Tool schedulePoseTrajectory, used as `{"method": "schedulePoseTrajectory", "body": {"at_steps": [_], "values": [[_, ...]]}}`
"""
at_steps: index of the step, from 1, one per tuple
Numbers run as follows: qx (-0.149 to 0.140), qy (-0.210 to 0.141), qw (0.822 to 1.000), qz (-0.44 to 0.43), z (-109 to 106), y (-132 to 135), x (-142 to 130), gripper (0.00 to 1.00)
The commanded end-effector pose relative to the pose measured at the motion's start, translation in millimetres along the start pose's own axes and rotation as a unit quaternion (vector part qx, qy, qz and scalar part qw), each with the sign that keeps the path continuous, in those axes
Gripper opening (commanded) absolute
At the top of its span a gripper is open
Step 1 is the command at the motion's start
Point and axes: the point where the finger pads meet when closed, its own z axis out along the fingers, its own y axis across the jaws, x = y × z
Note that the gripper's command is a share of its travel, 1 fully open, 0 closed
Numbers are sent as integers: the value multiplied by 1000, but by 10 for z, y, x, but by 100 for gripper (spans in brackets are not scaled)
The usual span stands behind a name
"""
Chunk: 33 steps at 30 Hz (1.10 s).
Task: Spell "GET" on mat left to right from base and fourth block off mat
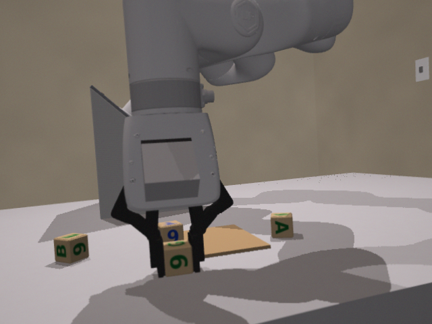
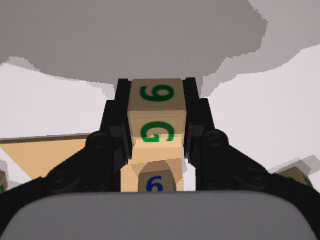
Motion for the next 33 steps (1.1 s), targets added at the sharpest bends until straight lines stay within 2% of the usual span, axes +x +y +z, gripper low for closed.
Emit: {"method": "schedulePoseTrajectory", "body": {"at_steps": [1, 6, 9, 17, 19, 24, 33], "values": [[-1, 2, 1000, 0, -19, 3, 13, 27], [-1, 2, 1000, 0, -36, 3, 13, 27], [-1, 2, 1000, 0, -127, 3, 13, 27], [-1, 2, 1000, 0, -679, 2, 11, 27], [-1, 2, 1000, 0, -679, 2, 11, 27], [-1, 2, 1000, 0, -956, 2, 10, 27], [-1, 2, 1000, 0, -1019, 2, 10, 27]]}}
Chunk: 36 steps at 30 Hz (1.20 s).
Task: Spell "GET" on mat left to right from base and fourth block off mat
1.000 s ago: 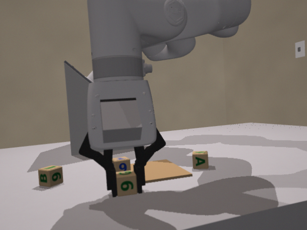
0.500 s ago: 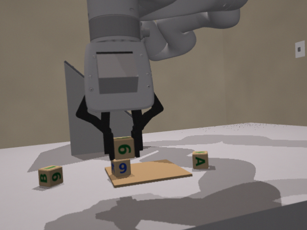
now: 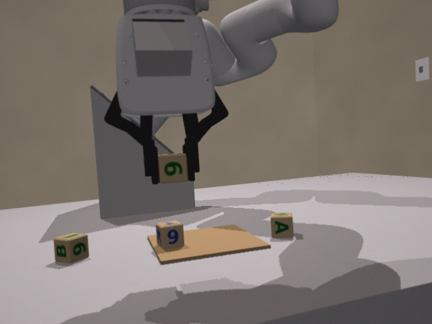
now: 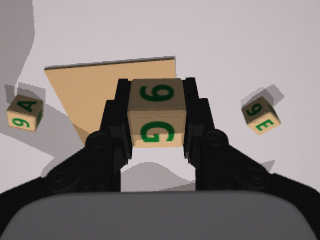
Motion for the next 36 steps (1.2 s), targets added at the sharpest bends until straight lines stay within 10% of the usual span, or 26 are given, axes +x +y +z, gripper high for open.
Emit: {"method": "schedulePoseTrajectory", "body": {"at_steps": [1, 20, 36], "values": [[-1, 3, 1000, 0, -35, 11, 16, 27], [-9, 8, 986, -165, -90, -207, -122, 27], [-16, 8, 908, -419, -131, -527, -421, 27]]}}
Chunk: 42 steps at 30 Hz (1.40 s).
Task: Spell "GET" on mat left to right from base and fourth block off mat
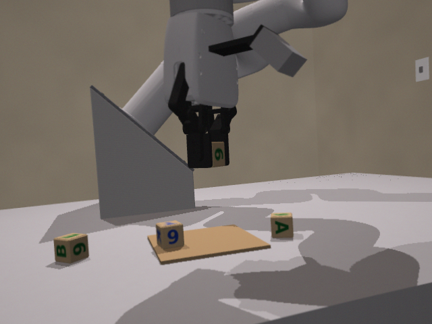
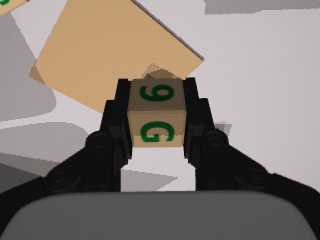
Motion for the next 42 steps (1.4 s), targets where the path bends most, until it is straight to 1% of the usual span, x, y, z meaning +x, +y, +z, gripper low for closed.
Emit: {"method": "schedulePoseTrajectory", "body": {"at_steps": [1, 2, 5, 9, 13, 16, 18, 20, 22, 26, 29, 33, 42], "values": [[-5, 4, 999, -35, -30, -42, 3, 27], [-6, 4, 997, -77, -32, -114, -3, 27], [-5, 4, 994, -111, -34, -174, -9, 27], [-5, 4, 984, -180, -33, -297, -28, 27], [-3, 4, 969, -247, -28, -420, -53, 27], [-2, 5, 955, -297, -22, -514, -76, 27], [-2, 5, 955, -297, -22, -514, -76, 27], [1, 5, 936, -352, -12, -622, -107, 27], [2, 6, 930, -369, -8, -655, -117, 27], [5, 7, 902, -432, 7, -783, -161, 27], [7, 8, 889, -458, 15, -840, -182, 27], [7, 8, 884, -467, 18, -859, -189, 27], [7, 8, 884, -467, 18, -859, -189, 27]]}}
